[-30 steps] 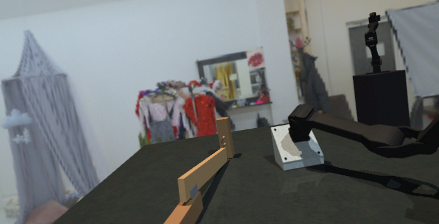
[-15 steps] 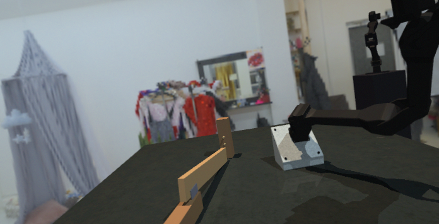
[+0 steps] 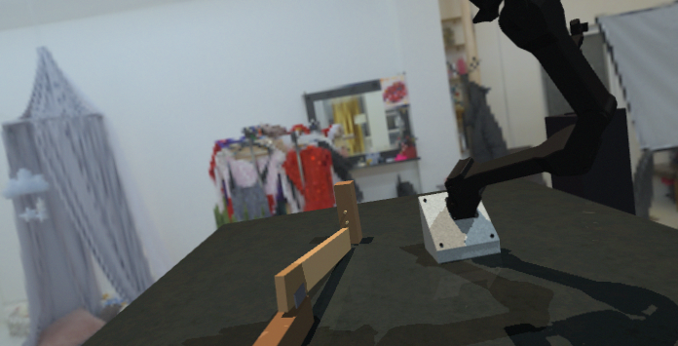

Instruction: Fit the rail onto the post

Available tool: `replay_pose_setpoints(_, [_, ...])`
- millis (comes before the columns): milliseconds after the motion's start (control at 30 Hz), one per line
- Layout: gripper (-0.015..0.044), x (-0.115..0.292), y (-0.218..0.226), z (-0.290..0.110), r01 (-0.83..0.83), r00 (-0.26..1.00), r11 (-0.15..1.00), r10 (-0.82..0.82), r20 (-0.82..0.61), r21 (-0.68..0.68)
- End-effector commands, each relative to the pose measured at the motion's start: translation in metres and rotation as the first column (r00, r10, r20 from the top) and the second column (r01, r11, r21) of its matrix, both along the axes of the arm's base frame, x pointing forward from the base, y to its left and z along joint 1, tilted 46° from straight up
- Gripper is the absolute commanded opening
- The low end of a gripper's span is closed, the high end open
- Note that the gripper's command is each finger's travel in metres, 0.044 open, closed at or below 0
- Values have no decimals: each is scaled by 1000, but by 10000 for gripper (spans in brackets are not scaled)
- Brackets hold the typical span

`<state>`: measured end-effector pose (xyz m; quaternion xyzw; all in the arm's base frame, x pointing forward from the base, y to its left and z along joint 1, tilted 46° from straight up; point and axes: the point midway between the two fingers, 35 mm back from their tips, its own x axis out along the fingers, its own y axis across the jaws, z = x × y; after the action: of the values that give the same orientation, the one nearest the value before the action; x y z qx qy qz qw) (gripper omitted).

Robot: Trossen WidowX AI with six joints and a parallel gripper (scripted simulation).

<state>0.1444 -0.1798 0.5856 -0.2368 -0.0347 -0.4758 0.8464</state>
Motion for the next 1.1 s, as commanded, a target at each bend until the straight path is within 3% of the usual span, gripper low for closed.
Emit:
replay_pose_setpoints(0, [440,51,-26,-45,-64,974,996,75,-216,56])
replay_pose_setpoints(233, [440,128,-52,-135,-191,806,966,255,-534,172])
replay_pose_setpoints(533, [440,200,-49,-271,-359,406,849,517,-754,389])
replay_pose_setpoints(800, [440,228,-13,-395,-454,-31,634,691,-722,626])
replay_pose_setpoints(1067, [440,218,49,-511,-442,-453,281,749,-483,852])
